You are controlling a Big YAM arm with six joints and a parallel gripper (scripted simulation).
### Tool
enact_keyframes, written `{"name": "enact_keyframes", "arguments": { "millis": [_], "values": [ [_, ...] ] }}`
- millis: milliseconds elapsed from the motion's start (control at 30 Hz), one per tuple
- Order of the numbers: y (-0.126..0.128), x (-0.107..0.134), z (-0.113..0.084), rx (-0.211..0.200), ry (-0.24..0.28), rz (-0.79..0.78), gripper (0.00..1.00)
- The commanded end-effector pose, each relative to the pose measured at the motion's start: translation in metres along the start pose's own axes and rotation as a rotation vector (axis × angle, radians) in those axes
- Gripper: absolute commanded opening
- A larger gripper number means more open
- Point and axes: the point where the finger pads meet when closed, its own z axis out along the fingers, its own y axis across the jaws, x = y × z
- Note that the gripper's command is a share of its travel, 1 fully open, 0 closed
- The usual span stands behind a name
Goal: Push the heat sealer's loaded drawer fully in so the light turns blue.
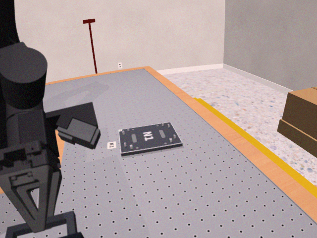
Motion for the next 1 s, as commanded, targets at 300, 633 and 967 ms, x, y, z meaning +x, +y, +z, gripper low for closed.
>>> {"name": "enact_keyframes", "arguments": {
  "millis": [300,633,967],
  "values": [
    [0.0078,0.0086,-0.001,-0.024,0.019,-0.022,0.19],
    [0.0018,0.0038,-0.0038,-0.008,0.004,-0.007,0.1],
    [0.0018,0.0038,-0.0038,-0.008,0.004,-0.007,0.0]
  ]
}}
